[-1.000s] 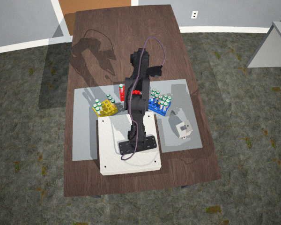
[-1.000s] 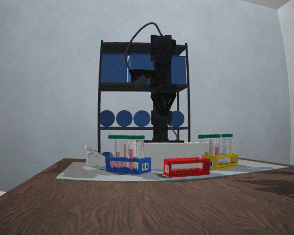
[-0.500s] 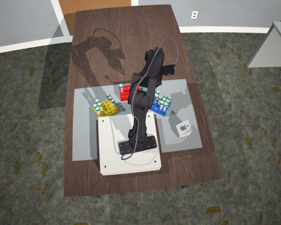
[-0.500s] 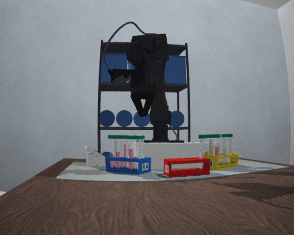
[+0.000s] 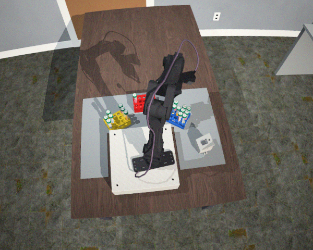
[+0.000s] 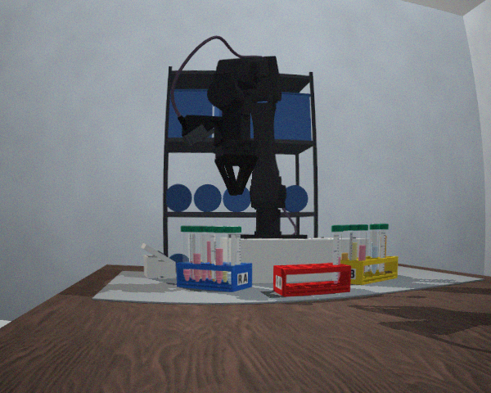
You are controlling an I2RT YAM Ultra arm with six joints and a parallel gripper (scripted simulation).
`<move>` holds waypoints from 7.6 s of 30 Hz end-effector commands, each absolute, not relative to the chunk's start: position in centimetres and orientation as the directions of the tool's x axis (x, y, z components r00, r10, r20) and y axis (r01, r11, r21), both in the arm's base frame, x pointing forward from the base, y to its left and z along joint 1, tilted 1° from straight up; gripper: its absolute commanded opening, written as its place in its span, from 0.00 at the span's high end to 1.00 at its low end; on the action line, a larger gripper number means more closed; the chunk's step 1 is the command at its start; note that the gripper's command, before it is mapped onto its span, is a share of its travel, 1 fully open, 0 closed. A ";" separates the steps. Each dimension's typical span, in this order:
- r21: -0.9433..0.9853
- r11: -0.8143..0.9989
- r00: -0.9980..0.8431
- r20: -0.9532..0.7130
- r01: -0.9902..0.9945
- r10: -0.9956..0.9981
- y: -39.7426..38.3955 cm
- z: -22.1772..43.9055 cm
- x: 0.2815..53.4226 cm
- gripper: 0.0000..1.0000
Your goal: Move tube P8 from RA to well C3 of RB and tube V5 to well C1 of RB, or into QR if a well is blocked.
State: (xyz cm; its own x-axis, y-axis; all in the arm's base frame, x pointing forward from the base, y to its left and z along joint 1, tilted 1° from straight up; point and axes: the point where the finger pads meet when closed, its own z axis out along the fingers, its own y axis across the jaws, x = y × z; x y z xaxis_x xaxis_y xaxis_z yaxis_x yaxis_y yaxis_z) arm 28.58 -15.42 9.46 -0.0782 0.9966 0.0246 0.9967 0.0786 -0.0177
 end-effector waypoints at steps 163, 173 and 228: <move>0.019 0.078 -0.078 0.001 0.997 0.997 -15.3 6.8 29.0 1.00; 0.019 0.076 -0.076 0.000 0.997 0.997 -15.4 7.8 28.9 1.00; -0.006 0.081 -0.081 0.017 0.997 0.997 -14.2 9.8 28.1 1.00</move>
